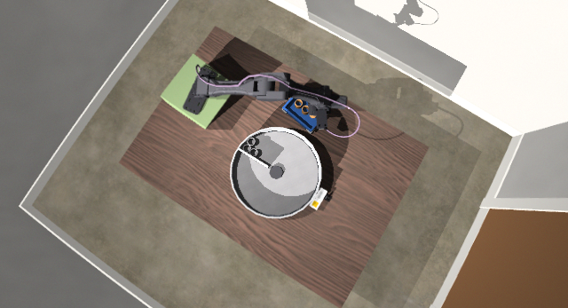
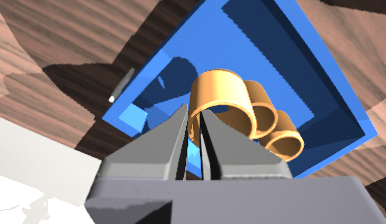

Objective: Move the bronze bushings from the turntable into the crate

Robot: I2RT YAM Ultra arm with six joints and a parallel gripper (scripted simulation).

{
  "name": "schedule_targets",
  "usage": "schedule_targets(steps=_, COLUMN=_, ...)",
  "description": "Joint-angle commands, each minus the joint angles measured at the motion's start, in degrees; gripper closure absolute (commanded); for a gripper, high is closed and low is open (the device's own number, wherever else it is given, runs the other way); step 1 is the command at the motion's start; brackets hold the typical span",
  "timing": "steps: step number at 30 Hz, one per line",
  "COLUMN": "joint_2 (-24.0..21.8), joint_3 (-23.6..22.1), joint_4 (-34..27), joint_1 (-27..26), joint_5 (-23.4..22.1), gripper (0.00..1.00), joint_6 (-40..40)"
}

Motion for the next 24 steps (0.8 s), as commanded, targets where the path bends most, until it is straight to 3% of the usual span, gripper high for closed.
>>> schedule_targets(steps=1, joint_2=-2.5, joint_3=1.4, joint_4=0.5, joint_1=-0.3, joint_5=0.8, gripper=1.00, joint_6=-0.5)
schedule_targets(steps=24, joint_2=-2.5, joint_3=1.5, joint_4=-0.1, joint_1=-0.3, joint_5=0.8, gripper=1.00, joint_6=-0.5)
